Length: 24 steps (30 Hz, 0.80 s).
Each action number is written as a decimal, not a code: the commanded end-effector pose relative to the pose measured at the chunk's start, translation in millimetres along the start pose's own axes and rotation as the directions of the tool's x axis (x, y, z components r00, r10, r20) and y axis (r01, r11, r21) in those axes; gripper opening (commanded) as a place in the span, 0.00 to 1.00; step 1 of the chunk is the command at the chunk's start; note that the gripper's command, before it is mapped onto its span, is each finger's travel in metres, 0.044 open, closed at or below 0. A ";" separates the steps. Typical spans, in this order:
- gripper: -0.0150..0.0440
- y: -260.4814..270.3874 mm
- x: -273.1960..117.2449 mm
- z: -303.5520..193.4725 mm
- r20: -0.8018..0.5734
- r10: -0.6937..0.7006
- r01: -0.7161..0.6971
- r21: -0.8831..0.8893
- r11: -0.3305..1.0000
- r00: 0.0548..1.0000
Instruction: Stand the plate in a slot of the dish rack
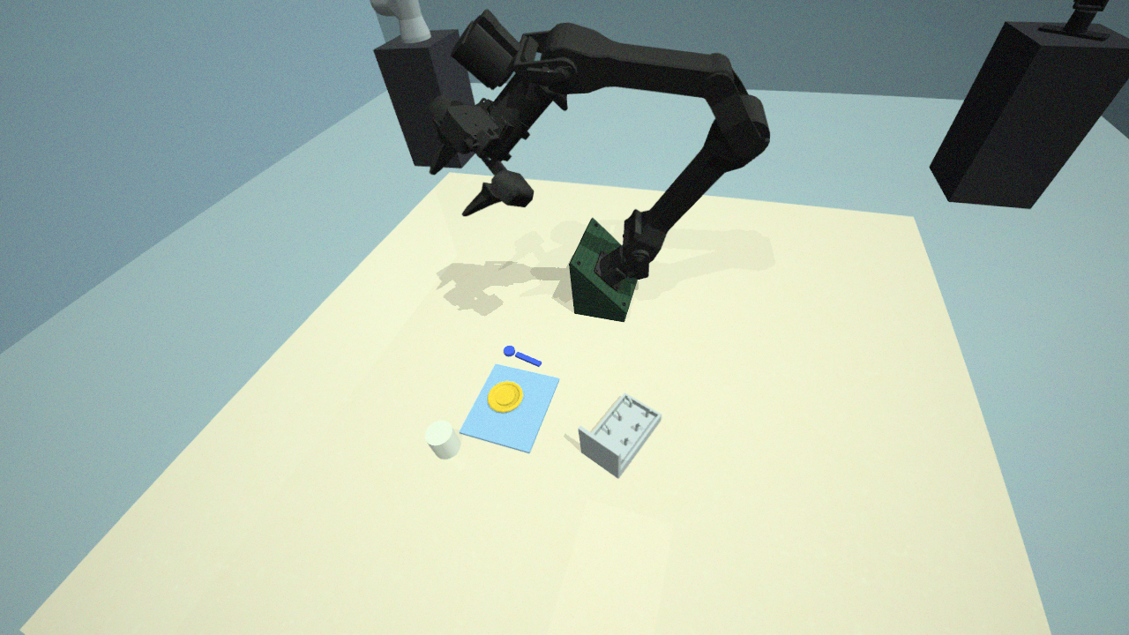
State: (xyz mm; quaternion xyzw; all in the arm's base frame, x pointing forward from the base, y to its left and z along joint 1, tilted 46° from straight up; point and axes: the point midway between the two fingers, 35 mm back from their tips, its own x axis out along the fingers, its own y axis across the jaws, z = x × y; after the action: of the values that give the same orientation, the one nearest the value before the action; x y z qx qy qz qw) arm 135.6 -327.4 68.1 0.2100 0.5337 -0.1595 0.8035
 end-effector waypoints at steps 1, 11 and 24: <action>0.93 19.2 13.2 9.6 -0.051 0.077 -0.080 -0.049 0.996 0.996; 0.93 86.0 52.1 25.0 -0.257 0.301 -0.341 -0.126 0.932 0.918; 0.93 176.6 86.9 28.3 -0.538 0.494 -0.623 -0.076 0.778 0.683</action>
State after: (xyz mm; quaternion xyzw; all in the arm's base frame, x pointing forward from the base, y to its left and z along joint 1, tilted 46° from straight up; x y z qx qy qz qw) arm 266.0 -204.5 27.9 0.2877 0.6380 0.1967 0.6867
